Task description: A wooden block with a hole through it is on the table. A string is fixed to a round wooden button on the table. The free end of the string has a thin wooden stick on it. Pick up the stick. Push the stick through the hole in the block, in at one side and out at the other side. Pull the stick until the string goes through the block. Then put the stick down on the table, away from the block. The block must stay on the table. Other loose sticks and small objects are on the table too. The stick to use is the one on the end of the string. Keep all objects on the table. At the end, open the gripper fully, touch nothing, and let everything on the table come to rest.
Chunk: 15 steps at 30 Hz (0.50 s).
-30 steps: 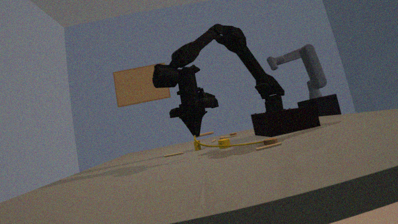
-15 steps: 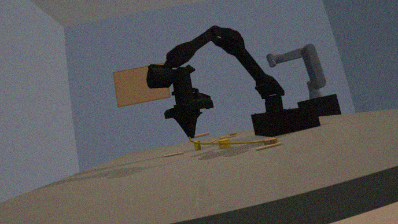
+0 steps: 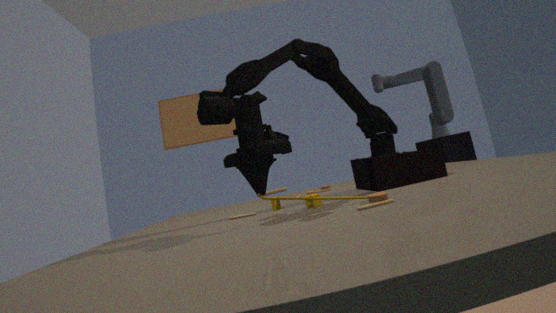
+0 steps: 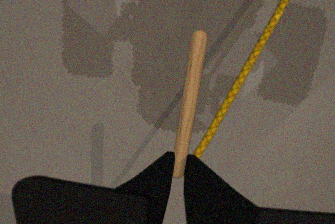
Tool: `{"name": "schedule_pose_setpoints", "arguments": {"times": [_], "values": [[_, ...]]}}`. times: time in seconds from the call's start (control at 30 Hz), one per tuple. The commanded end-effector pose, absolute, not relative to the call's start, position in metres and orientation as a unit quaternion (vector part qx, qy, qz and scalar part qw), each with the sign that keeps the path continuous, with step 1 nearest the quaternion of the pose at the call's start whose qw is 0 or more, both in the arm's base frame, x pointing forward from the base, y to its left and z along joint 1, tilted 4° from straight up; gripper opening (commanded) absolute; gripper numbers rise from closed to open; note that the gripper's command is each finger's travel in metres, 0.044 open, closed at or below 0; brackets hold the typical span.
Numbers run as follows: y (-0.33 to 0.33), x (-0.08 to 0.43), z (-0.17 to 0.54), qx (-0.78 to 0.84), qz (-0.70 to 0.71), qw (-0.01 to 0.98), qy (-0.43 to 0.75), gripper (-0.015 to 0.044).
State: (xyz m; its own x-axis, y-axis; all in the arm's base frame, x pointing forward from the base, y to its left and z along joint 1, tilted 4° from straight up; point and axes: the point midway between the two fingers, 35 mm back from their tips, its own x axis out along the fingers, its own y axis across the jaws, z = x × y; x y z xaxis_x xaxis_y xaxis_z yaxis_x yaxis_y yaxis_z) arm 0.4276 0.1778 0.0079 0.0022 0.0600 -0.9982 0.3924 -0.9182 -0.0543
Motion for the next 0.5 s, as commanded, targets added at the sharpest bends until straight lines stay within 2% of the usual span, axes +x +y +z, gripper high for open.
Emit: {"name": "schedule_pose_setpoints", "arguments": {"times": [0.0,0.47], "values": [[0.1796,0.4314,0.0052,0.699,-0.686,0.117,0.161,0.0],[0.1699,0.4315,-0.0045,0.7,-0.686,0.117,0.161,0.0]]}}
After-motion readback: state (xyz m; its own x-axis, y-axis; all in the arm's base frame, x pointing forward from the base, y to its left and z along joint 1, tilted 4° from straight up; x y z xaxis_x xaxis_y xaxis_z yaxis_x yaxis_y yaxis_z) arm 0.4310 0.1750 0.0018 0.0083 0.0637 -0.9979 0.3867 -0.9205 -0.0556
